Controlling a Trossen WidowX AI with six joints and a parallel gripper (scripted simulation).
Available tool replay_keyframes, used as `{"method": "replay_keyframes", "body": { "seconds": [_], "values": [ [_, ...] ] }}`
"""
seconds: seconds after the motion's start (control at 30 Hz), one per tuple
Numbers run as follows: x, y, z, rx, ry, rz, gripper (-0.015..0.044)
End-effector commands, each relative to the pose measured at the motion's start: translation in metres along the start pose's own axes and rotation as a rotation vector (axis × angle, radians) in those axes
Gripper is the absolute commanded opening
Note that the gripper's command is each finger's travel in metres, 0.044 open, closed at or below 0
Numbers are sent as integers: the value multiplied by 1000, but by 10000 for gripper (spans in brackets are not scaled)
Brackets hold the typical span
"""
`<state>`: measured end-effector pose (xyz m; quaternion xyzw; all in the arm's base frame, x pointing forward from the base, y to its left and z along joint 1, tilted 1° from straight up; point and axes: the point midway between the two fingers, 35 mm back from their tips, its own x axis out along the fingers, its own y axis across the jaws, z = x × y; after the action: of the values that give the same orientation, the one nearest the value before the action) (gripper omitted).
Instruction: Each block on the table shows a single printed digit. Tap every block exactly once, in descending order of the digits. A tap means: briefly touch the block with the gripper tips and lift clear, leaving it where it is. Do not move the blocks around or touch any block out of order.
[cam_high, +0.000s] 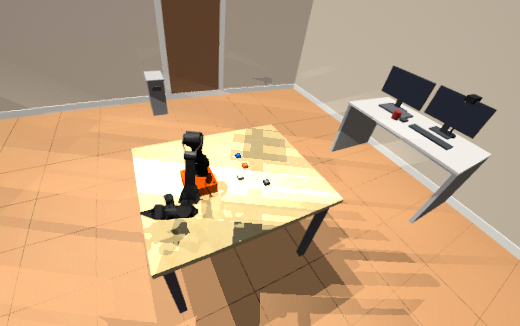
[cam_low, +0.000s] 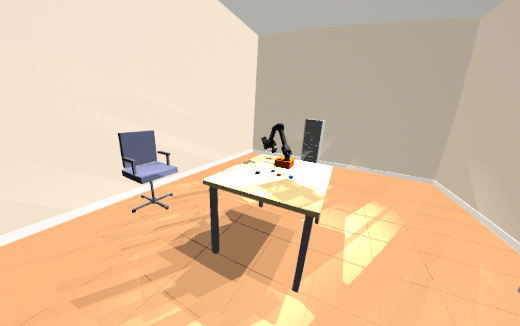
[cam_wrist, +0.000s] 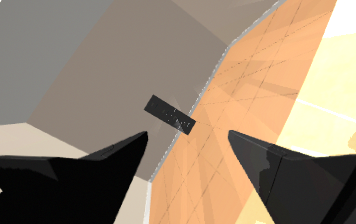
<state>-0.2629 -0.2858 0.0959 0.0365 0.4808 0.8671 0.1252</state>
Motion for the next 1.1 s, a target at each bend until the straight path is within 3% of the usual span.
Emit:
{"method": "replay_keyframes", "body": {
  "seconds": [0.0,0.07,0.27,0.5,0.67,0.8,0.93,1.07],
  "values": [
    [-3,1,-2,-13,14,4,400],
    [-27,8,-17,-119,121,41,400],
    [-150,20,-58,-598,546,281,400],
    [-302,-10,-46,-1163,936,712,400],
    [-392,-54,3,-1549,1129,1110,400],
    [-441,-97,62,-1841,1223,1484,400],
    [-466,-142,134,-2108,1253,1907,400],
    [-463,-183,211,-2335,1204,2371,400]
  ]
}}
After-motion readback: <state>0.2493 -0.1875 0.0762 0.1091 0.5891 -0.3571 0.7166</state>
